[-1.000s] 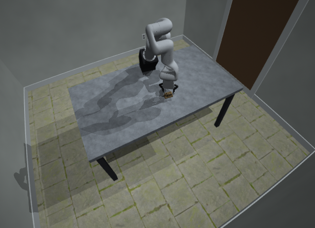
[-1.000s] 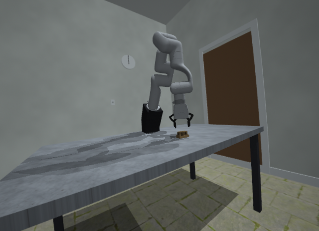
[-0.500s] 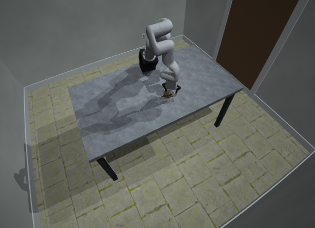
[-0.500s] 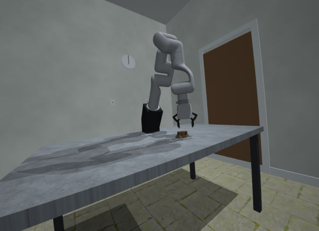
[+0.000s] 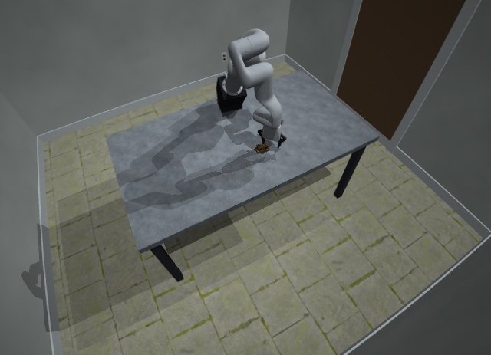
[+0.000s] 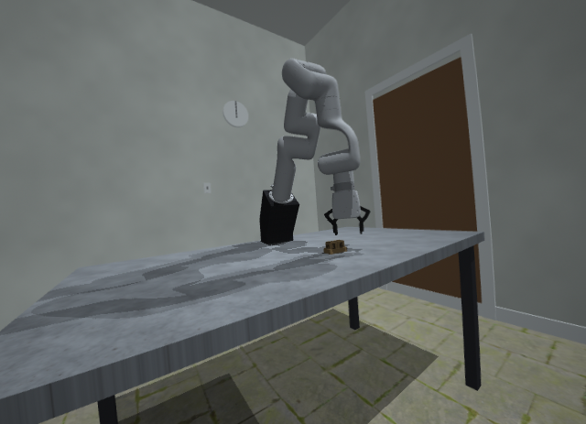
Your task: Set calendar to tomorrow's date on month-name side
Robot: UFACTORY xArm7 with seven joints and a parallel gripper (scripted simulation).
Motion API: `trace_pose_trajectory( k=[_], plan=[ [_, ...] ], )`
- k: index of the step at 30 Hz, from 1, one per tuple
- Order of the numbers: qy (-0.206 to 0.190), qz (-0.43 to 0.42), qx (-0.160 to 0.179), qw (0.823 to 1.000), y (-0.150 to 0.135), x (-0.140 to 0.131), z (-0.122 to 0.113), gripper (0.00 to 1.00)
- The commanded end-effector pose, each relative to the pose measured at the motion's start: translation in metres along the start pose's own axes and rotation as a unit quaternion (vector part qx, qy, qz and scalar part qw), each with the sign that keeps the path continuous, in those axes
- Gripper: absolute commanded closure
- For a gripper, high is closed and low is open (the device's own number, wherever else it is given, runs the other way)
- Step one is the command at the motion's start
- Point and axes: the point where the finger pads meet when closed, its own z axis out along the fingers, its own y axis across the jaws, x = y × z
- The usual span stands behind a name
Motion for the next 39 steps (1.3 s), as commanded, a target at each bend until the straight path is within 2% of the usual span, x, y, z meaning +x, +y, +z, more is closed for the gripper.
trace_pose_trajectory(
  k=[1,5,8,14,39],
  plan=[
    [0.000,0.004,0.009,1.000,0.012,0.002,0.001,0.00],
    [0.000,0.010,0.009,1.000,0.013,0.002,0.001,0.00],
    [-0.001,0.059,0.009,0.998,0.016,0.003,0.002,0.00],
    [-0.001,0.069,0.009,0.998,0.040,0.009,0.004,0.00],
    [-0.001,0.069,0.009,0.998,0.041,0.009,0.004,0.00]
  ],
)
